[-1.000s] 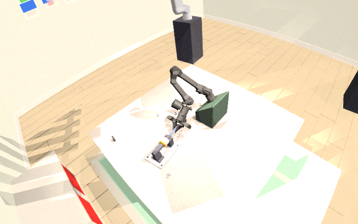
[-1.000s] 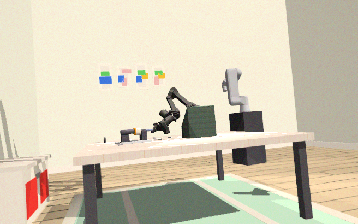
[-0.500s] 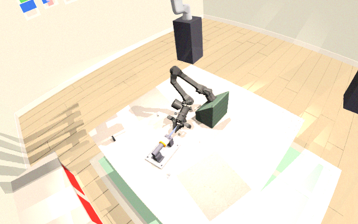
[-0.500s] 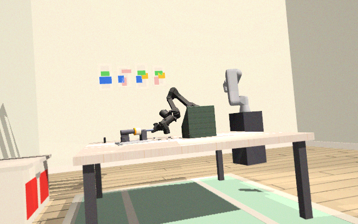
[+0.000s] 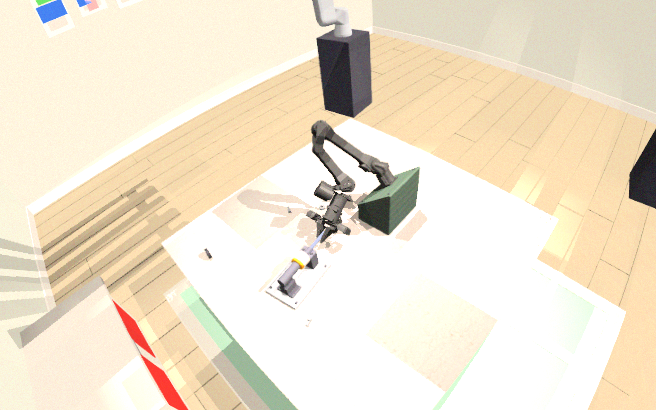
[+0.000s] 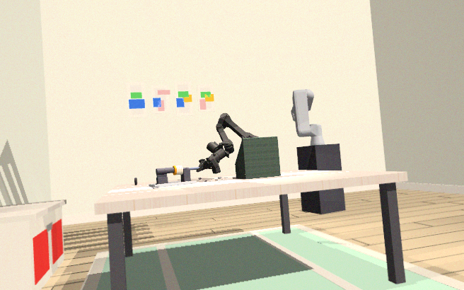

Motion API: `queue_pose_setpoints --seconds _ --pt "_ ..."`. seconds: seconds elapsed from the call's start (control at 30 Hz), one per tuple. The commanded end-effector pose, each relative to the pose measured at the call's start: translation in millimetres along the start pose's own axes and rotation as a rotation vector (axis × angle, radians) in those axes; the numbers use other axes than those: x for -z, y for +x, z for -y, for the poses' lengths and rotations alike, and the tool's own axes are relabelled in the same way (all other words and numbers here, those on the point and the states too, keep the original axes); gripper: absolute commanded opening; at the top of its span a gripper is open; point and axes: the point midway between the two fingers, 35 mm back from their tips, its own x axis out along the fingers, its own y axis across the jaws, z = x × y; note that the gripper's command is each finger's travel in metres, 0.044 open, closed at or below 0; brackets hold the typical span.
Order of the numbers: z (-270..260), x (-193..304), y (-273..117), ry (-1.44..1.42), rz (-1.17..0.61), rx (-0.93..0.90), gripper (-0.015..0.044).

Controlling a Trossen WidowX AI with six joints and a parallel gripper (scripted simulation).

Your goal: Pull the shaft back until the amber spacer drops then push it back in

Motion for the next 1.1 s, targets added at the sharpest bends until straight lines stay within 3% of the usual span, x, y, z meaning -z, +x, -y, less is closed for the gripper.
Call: queue_pose_setpoints --seconds 0.0,1.07 --pt "0.8 -0.5 -1.9 -0.005 0.0 0.002 0.0" --pt "0.8 -2.1 -4.7 -0.005 0.0 0.002 0.0"
